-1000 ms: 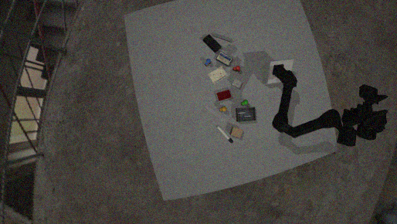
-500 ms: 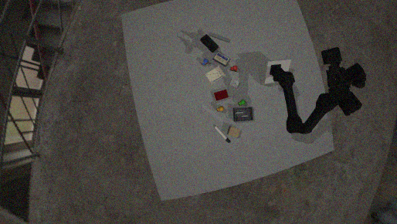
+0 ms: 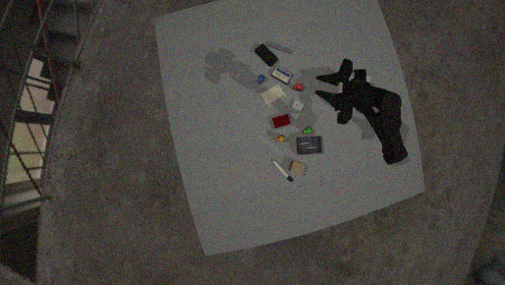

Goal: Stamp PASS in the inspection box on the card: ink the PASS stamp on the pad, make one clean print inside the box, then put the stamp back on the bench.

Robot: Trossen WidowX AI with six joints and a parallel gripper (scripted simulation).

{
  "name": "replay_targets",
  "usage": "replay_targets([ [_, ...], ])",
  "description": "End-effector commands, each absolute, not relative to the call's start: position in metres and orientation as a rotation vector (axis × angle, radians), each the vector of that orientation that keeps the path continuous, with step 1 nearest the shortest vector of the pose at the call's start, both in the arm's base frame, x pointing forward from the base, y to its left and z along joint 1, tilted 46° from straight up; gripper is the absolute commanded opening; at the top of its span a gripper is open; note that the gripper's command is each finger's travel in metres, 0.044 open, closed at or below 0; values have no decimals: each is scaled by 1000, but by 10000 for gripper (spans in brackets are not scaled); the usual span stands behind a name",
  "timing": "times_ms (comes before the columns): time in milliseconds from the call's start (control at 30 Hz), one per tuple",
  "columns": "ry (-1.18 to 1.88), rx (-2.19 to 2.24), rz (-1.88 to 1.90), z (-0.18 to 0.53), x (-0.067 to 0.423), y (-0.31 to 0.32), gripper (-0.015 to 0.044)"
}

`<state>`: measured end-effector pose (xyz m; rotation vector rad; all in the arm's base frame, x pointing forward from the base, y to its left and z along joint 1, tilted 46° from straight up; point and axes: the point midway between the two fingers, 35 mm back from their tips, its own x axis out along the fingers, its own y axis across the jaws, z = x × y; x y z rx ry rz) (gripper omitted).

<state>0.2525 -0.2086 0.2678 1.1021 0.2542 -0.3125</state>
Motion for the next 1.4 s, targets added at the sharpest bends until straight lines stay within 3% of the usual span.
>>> replay_targets([
  [0,456,1077,-180,234,278,-159,217],
  [267,888,940,151,170,288,-34,217],
  [633,1424,600,648,108,217,104,217],
  [1367,1454,572,674,91,212,124,217],
])
